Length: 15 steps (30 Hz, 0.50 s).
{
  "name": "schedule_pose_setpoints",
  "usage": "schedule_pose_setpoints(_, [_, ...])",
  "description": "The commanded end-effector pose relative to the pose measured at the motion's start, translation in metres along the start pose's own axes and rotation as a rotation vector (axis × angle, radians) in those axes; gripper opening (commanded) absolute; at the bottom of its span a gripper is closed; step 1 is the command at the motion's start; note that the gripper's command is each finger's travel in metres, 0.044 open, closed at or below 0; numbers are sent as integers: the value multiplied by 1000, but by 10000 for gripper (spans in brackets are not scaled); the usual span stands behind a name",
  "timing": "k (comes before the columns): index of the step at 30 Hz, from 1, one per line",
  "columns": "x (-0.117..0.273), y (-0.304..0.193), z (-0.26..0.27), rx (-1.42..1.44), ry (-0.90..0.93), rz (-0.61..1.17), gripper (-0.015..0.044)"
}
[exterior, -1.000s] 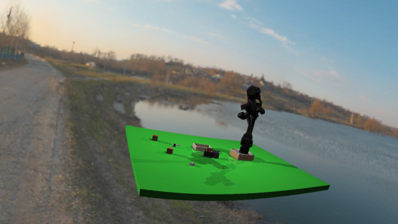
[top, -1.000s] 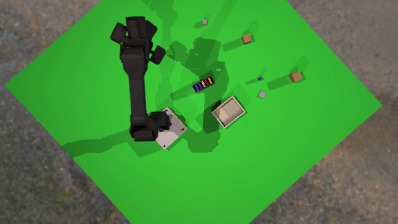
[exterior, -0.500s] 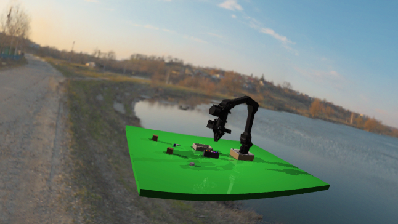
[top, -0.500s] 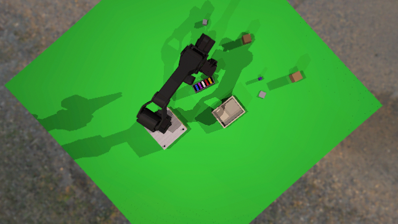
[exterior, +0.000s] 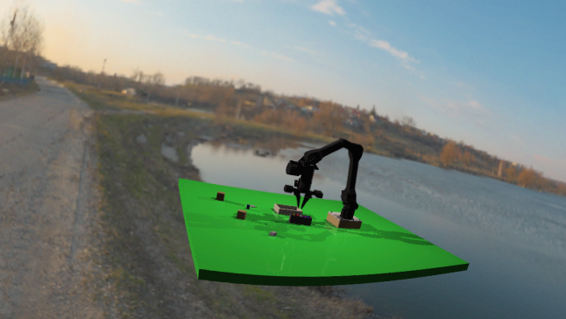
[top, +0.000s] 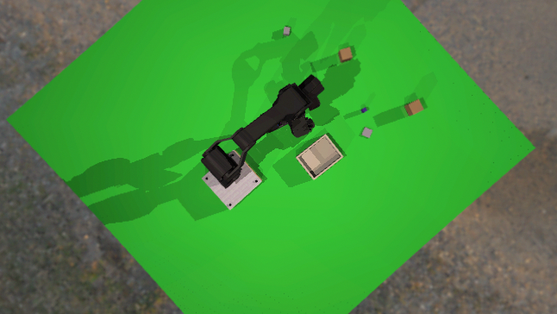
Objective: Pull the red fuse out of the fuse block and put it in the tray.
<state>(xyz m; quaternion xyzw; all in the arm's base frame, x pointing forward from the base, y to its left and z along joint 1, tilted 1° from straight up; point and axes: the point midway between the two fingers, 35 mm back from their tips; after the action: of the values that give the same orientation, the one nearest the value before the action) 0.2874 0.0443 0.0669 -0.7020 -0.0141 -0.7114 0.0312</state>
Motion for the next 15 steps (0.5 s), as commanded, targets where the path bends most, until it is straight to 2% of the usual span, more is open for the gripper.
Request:
schedule_pose_setpoints(1, [-3,2,-1,-14,-3,-7,65])
schedule_pose_setpoints(15, [-16,2,0,-14,-3,-7,65])
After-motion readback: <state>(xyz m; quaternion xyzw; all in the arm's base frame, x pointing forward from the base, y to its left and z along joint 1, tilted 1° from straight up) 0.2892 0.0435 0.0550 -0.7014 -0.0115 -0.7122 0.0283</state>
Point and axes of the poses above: the point midway between the two fingers, 35 mm back from their tips, its own x axis back along the fingers, its own z axis across the jaws, y = z × x, and after that the axes turned 10 degrees about x, right-handed
